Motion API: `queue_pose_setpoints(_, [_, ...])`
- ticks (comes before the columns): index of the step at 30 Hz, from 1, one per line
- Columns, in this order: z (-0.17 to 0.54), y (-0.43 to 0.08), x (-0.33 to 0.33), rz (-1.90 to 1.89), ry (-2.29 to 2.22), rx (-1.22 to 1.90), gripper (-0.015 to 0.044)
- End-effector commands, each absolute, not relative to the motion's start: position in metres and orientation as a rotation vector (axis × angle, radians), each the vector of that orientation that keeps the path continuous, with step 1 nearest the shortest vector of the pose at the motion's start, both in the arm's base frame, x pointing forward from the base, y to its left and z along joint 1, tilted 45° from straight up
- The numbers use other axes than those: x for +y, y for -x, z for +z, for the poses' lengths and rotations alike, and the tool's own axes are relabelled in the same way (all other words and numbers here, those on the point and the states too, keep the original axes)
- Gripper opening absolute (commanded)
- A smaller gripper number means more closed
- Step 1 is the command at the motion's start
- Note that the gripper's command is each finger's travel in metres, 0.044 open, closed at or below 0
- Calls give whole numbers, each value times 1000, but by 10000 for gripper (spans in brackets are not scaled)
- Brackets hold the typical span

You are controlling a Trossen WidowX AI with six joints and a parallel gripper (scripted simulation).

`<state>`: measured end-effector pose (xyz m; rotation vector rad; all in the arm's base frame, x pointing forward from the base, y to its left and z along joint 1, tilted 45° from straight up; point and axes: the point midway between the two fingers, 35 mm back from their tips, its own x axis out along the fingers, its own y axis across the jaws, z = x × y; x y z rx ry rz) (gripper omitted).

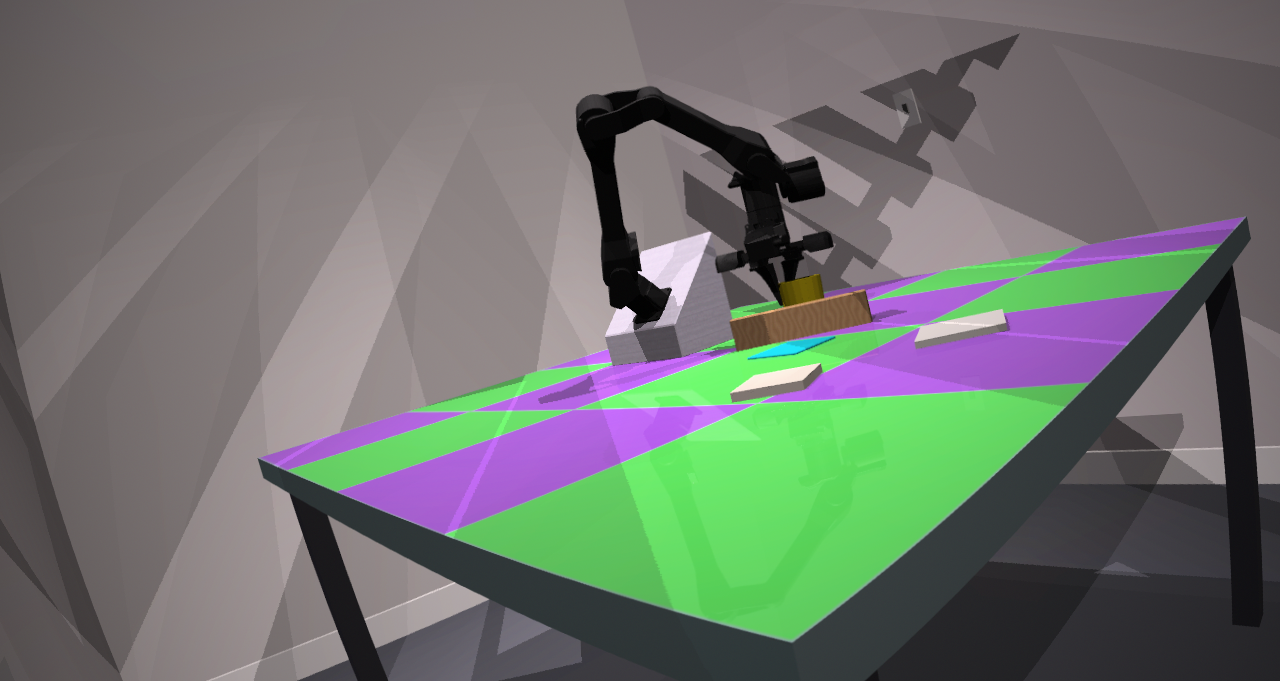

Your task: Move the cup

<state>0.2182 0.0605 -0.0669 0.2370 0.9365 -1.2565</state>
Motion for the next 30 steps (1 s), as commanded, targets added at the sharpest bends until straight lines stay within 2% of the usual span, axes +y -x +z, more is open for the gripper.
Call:
queue_pose_setpoints(1, [-56, -222, 75, -1244, -258, 934, 0])
queue_pose_setpoints(14, [-21, -216, 107, -1245, -251, 934, 0])
queue_pose_setpoints(30, [-23, -213, 103, -1248, -234, 934, 0])
